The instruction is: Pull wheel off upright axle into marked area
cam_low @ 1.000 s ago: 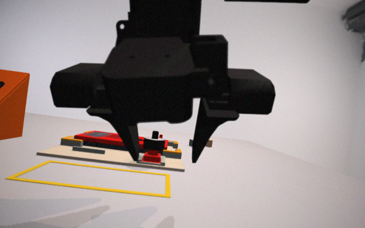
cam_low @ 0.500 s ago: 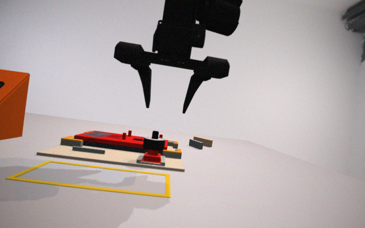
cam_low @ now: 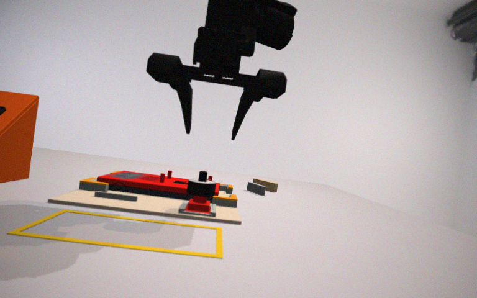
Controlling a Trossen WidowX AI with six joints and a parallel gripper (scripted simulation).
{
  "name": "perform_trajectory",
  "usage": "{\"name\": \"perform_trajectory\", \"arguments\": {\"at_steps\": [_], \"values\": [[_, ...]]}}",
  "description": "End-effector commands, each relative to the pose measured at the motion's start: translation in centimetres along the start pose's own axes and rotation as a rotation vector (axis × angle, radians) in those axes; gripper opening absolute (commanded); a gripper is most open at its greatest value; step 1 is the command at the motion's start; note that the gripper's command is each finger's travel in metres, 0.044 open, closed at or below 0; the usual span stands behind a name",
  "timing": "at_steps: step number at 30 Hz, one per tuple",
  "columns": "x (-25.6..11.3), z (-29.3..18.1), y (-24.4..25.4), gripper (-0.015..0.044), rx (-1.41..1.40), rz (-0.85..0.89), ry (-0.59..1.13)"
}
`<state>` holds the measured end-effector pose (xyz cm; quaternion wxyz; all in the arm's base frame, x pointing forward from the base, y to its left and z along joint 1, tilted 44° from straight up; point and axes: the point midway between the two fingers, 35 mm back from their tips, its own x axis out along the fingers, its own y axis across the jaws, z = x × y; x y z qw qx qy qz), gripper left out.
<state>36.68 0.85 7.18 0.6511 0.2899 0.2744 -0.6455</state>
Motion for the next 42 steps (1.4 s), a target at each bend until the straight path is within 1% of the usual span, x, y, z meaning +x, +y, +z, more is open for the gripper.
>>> {"name": "perform_trajectory", "arguments": {"at_steps": [1, 12, 19, 22, 31, 37, 42], "values": [[0.7, 0.0, -0.2, 0.0300, 0.001, -0.003, -0.007], [7.0, 0.1, -0.2, 0.0300, 0.001, -0.003, -0.009], [7.5, 0.1, -0.3, 0.0300, 0.001, -0.003, -0.010], [7.2, 0.2, -0.2, 0.0221, 0.010, -0.003, -0.004], [7.2, 0.2, -0.2, 0.0161, 0.010, -0.003, -0.004], [7.1, 0.2, -0.1, 0.0004, 0.010, -0.003, -0.004], [6.9, 0.2, -0.1, 0.0000, 0.009, -0.003, -0.004]]}}
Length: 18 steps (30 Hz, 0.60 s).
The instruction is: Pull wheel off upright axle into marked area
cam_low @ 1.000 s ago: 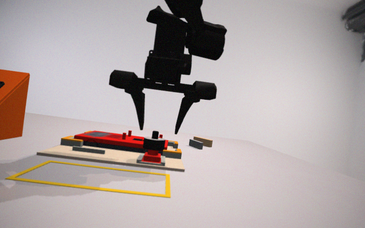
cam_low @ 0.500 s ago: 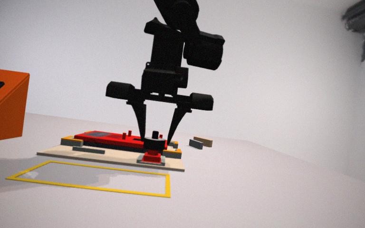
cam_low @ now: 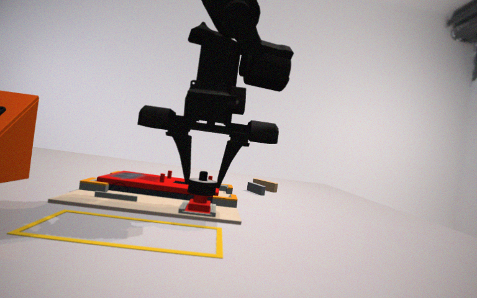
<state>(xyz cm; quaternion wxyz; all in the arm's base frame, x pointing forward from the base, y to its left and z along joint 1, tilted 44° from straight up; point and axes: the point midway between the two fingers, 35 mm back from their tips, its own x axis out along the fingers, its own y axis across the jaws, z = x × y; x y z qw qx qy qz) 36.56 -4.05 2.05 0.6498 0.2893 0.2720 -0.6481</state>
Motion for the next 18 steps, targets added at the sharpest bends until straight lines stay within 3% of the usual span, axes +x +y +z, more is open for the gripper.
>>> {"name": "perform_trajectory", "arguments": {"at_steps": [1, 18], "values": [[-0.21, 0.06, 0.09, 0.0000, 0.005, 0.001, 0.001], [-0.76, 0.04, 0.11, 0.0000, 0.003, 0.001, 0.000]]}}
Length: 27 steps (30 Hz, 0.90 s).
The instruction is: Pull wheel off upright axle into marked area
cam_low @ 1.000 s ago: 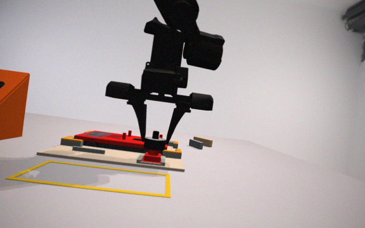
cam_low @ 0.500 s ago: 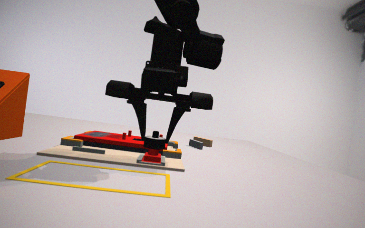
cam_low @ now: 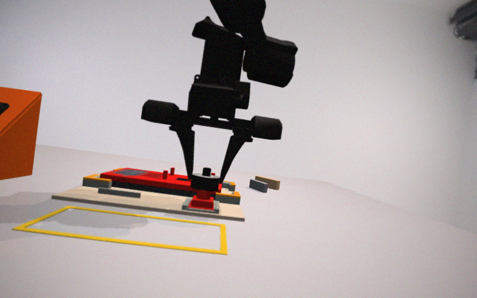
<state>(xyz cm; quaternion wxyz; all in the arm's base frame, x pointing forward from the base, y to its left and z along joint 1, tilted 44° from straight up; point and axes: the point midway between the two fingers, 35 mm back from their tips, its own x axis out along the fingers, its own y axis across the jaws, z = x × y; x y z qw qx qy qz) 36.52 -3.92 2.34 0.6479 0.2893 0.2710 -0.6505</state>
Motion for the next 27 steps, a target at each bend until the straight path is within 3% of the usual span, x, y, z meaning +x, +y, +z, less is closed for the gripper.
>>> {"name": "perform_trajectory", "arguments": {"at_steps": [1, 27], "values": [[-0.50, -0.07, 0.14, 0.0000, 0.000, 0.006, 0.002], [-1.35, -0.09, 0.15, 0.0000, -0.002, 0.006, 0.001]]}}
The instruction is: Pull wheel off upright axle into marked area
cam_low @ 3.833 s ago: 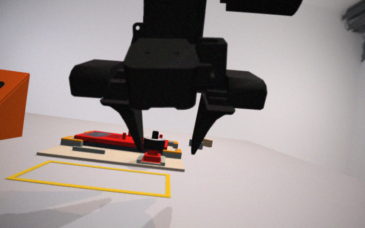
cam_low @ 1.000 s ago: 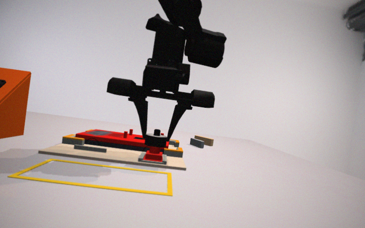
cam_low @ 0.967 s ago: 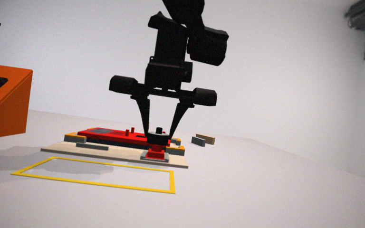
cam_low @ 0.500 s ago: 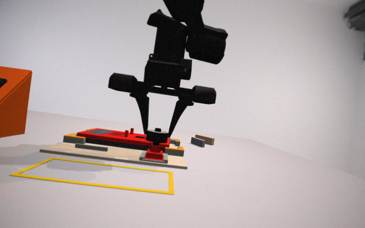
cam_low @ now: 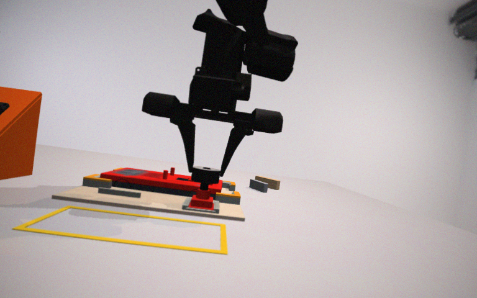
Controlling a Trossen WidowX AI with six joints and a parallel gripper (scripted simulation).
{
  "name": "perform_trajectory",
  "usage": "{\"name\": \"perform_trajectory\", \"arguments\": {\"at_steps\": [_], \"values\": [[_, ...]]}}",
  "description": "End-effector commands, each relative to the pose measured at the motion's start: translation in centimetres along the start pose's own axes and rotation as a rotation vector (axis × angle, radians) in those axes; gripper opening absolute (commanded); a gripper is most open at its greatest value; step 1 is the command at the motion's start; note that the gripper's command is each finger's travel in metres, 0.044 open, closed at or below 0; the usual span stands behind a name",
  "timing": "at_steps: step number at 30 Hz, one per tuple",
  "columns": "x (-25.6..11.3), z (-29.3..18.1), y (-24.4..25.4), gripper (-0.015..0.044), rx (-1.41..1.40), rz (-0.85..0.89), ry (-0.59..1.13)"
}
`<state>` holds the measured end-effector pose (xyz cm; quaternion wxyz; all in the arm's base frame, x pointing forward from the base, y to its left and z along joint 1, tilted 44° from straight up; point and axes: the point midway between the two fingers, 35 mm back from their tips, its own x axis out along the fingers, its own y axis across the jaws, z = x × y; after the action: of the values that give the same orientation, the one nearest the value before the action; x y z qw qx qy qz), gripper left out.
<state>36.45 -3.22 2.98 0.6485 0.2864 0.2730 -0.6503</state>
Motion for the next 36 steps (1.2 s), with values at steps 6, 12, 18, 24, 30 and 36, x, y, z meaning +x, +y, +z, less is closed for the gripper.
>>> {"name": "perform_trajectory", "arguments": {"at_steps": [6, 12, 18, 24, 30, 36], "values": [[-0.6, 0.0, 0.2, 0.0000, 0.004, 0.008, 0.002], [-0.8, 0.0, 0.2, 0.0000, 0.004, 0.008, 0.002], [-1.0, 0.0, 0.2, 0.0000, 0.003, 0.008, 0.002], [-1.2, 0.0, 0.2, 0.0000, 0.003, 0.008, 0.002], [-1.4, 0.0, 0.2, 0.0000, 0.002, 0.008, 0.001], [-1.6, 0.0, 0.2, 0.0000, 0.002, 0.008, 0.001]]}}
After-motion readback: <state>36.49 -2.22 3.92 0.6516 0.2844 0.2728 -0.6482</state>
